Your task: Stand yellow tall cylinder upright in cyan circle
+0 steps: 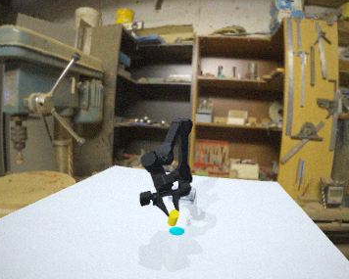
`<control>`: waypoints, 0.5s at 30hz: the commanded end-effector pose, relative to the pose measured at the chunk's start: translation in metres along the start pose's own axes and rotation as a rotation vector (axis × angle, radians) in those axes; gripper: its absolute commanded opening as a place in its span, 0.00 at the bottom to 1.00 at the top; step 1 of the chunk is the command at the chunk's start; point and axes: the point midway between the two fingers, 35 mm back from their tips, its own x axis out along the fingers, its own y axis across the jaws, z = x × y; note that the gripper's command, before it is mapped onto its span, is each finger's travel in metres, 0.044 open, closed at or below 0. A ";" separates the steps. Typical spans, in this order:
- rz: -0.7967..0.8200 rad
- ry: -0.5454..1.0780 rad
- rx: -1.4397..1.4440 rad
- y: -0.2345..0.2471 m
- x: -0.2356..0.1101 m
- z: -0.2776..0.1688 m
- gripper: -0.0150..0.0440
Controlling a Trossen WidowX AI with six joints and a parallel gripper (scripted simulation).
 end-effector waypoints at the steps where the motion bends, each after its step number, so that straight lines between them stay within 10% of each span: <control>1: 0.003 -0.031 0.000 0.000 -0.004 0.002 0.43; 15: 0.017 -0.114 -0.010 0.001 -0.010 0.001 0.43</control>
